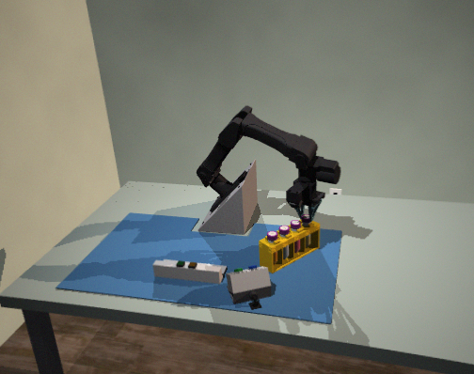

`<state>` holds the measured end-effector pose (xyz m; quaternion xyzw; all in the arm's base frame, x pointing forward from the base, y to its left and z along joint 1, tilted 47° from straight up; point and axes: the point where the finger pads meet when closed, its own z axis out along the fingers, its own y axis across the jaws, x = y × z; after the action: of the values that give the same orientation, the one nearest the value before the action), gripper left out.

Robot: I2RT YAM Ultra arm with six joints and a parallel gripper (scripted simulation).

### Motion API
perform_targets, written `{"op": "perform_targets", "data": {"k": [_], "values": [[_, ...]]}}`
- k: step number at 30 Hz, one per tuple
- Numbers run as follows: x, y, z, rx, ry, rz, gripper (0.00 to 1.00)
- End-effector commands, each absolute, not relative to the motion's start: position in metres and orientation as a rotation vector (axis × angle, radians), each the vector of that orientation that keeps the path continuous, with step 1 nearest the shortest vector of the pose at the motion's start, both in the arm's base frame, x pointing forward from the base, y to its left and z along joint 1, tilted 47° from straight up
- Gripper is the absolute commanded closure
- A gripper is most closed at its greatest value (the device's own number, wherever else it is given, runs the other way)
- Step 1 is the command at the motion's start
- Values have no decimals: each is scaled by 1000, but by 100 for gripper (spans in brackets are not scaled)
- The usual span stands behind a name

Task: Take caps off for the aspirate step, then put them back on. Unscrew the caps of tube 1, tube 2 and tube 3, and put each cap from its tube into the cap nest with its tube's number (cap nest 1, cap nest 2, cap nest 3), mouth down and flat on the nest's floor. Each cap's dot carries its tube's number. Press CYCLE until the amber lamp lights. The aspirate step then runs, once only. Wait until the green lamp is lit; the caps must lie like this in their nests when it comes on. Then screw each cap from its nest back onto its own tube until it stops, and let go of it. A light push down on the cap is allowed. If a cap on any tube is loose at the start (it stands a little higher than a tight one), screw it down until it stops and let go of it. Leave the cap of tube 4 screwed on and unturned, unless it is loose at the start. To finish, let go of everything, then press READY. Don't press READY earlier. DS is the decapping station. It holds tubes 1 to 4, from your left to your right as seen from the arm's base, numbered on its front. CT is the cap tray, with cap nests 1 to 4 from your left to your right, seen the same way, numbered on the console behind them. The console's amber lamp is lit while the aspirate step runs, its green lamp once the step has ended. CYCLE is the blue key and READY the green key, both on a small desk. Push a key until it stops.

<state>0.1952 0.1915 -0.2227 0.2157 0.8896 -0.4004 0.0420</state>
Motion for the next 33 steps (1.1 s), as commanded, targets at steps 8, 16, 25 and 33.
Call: {"op": "perform_targets", "data": {"k": [8,16,25,33], "values": [[197,200,-221,584,2758,-1202,100],[197,200,-221,171,2921,-1252,100],[197,201,-221,-514,3061,-1279,100],[197,201,-220,-1005,3072,-1260,100]]}}
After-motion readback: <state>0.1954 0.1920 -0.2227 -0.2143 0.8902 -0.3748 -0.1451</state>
